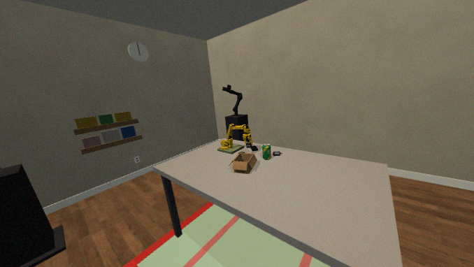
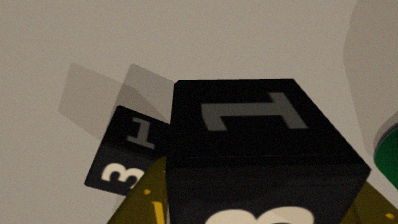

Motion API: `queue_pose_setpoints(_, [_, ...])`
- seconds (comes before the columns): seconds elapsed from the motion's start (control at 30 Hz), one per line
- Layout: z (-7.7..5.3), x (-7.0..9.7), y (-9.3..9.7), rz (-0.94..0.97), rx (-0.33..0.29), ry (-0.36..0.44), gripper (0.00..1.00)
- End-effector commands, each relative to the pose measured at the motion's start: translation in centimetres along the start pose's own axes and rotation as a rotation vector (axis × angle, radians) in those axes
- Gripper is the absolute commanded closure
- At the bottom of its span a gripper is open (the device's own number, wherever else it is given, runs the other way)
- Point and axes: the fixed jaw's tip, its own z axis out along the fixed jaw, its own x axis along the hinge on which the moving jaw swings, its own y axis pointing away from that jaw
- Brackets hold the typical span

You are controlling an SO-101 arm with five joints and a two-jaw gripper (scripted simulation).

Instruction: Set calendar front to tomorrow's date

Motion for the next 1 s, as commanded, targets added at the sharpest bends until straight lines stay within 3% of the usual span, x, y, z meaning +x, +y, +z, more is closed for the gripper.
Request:
queue_pose_setpoints(0.0, [-0.3,0.7,0.5,0.038,0.005,0.000,1.00])
queue_pose_setpoints(0.43, [-0.4,1.6,1.1,0.087,0.000,-0.001,1.00])
queue_pose_setpoints(0.63, [-0.4,3.9,2.7,0.212,-0.004,-0.001,1.00])
queue_pose_setpoints(0.7, [-0.4,3.9,2.7,0.212,-0.004,-0.001,1.00])
queue_pose_setpoints(0.97, [-0.5,7.7,6.6,0.468,-0.004,0.001,1.00])
